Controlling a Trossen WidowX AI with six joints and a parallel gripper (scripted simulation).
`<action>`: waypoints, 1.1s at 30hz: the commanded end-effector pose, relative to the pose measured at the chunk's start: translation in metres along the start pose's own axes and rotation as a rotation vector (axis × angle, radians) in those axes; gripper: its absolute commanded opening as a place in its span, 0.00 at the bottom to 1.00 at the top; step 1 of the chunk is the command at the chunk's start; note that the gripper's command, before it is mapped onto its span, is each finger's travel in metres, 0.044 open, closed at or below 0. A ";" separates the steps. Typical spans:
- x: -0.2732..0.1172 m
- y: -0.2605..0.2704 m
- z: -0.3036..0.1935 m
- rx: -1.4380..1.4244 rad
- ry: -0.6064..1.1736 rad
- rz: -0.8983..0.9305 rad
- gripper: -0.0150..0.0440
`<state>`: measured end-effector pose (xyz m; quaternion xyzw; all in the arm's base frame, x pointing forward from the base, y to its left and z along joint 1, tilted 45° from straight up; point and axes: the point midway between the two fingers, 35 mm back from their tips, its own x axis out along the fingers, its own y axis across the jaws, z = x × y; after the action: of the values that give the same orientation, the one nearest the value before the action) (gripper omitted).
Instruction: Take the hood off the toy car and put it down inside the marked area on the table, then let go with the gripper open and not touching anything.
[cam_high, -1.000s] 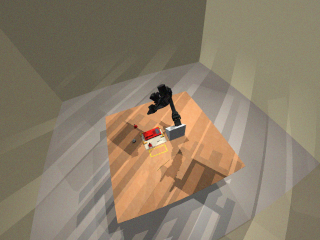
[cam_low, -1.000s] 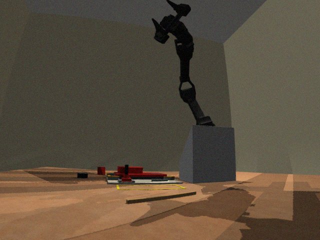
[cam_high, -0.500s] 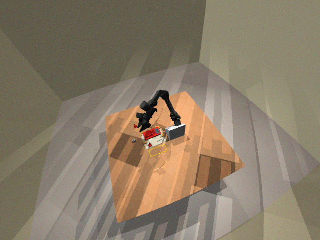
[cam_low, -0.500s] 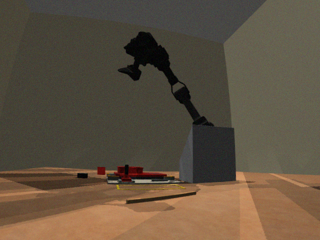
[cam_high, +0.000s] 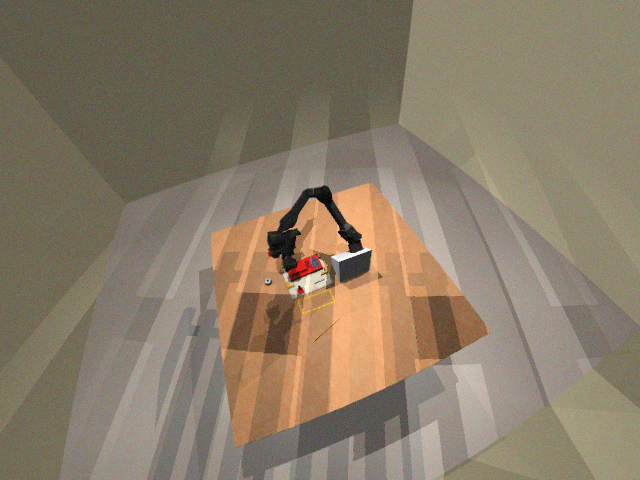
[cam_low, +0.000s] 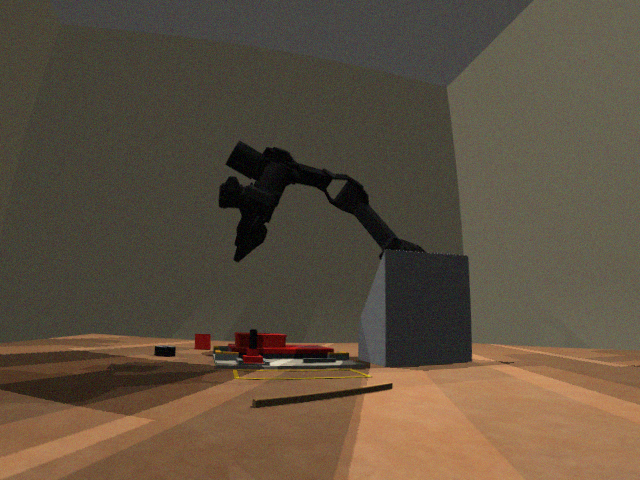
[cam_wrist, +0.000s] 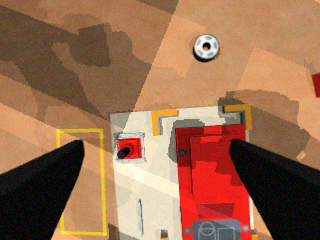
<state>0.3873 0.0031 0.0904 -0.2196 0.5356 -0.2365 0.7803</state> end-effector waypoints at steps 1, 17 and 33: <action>0.033 -0.039 -0.036 -0.051 0.184 -0.079 1.00; 0.060 -0.078 -0.071 -0.093 0.378 -0.129 1.00; 0.073 -0.080 -0.075 -0.093 0.378 -0.129 1.00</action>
<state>0.3297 -0.1076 0.0627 -0.2365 0.6661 -0.2983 0.6414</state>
